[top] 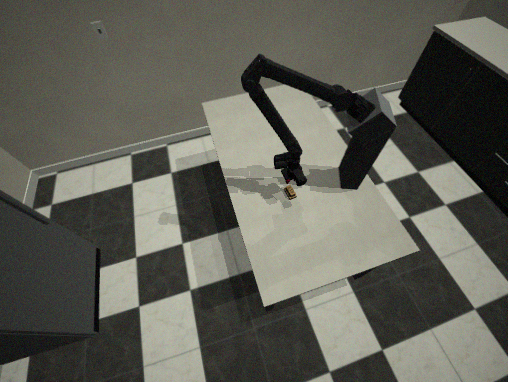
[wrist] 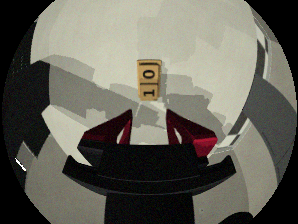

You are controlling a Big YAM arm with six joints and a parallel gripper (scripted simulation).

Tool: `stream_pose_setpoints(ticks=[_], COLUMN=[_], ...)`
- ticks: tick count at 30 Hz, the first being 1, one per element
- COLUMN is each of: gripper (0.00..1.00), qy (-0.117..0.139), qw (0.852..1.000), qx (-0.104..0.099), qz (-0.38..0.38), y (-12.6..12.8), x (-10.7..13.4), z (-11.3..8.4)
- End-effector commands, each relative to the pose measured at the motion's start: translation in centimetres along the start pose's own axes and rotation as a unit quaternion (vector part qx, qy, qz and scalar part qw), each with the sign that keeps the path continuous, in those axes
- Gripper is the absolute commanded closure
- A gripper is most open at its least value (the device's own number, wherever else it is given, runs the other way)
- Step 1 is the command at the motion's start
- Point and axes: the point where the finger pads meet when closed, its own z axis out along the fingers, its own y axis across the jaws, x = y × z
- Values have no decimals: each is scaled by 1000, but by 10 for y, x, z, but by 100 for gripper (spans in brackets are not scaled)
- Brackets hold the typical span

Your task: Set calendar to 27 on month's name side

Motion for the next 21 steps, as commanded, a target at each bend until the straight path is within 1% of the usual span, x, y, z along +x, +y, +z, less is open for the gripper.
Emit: stream_pose_setpoints(ticks=[1,16,21], gripper=[54,54,54], qy=[-6,-6,-5], qw=[1000,1000,1000], qx=[-8,-8,-9], qz=[-7,-7,-7], y=[11,11,11], x=[-3,-3,-3], z=[-6,-6,-2])
